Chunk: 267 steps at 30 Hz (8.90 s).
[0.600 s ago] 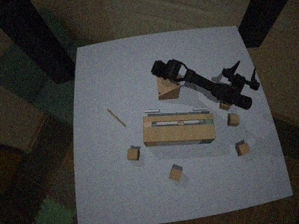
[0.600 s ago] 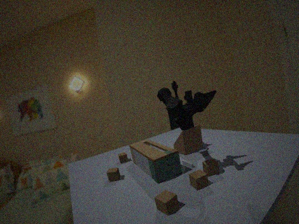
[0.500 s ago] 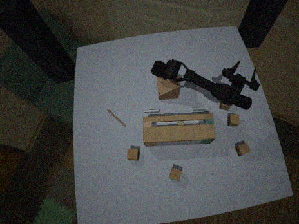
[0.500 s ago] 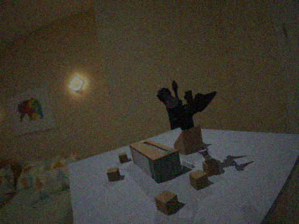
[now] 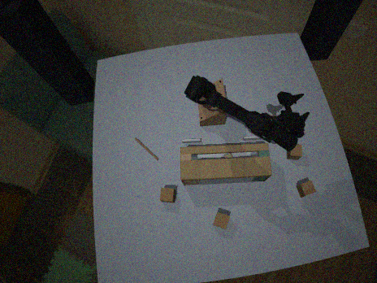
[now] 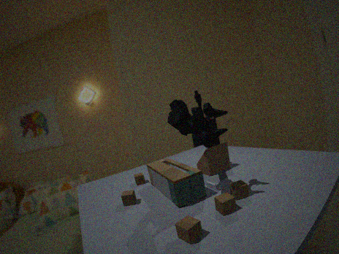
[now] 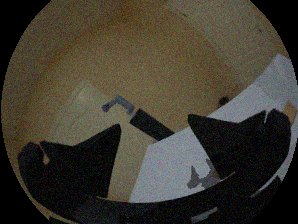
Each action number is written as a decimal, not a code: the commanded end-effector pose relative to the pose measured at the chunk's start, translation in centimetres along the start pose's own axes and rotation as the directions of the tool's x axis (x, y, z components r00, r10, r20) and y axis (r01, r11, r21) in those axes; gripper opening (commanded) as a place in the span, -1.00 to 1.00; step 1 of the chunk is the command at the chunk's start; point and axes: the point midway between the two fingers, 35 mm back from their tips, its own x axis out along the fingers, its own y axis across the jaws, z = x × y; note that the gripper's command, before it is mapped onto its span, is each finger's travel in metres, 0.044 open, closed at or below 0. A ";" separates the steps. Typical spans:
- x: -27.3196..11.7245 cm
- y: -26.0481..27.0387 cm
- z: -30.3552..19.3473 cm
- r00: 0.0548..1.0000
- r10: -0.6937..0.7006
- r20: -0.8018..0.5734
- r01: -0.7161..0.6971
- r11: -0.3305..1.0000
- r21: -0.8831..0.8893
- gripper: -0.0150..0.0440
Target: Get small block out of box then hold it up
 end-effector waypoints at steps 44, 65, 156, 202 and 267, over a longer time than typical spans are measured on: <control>-30.5 0.1 -19.1 0.241 -0.803 -0.546 -0.551 -0.576 0.604 0.86; -30.5 -2.2 -20.6 0.241 -0.803 -0.545 -0.552 -0.575 0.604 0.86; -20.5 -10.7 -19.0 0.244 -0.811 -0.532 -0.559 -0.565 0.606 0.86; -16.1 -7.2 -12.3 0.215 -0.849 -0.483 0.234 -0.436 0.869 0.47; -10.4 -5.9 -13.3 -0.246 -0.884 -0.398 -0.835 0.402 -0.376 0.47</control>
